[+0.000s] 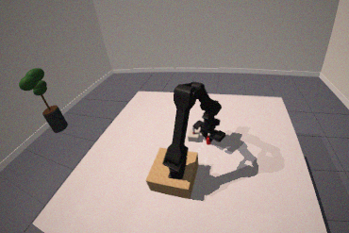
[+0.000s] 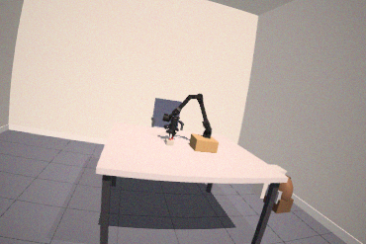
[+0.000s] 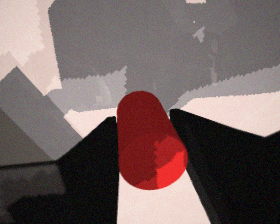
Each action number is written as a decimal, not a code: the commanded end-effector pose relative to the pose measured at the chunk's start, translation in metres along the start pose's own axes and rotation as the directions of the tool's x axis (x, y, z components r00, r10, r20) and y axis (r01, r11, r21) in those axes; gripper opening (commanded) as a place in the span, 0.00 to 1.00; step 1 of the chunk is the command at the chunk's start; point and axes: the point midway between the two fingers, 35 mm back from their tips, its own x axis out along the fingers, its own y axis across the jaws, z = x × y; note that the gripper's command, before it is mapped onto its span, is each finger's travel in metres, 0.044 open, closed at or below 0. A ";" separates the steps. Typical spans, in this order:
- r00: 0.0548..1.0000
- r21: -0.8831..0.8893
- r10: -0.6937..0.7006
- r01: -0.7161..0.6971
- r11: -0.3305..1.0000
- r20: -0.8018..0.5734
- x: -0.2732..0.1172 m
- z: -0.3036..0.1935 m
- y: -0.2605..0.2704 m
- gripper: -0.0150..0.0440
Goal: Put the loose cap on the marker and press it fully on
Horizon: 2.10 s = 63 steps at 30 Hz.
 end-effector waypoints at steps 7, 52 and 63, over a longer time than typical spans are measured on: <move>1.000 -0.002 -0.010 0.009 1.000 -0.010 -0.022 0.001 0.001 0.25; 1.000 -0.002 -0.001 0.001 1.000 -0.011 -0.124 -0.018 0.099 0.25; 1.000 -0.002 -0.001 0.001 1.000 -0.011 -0.117 -0.018 0.099 0.25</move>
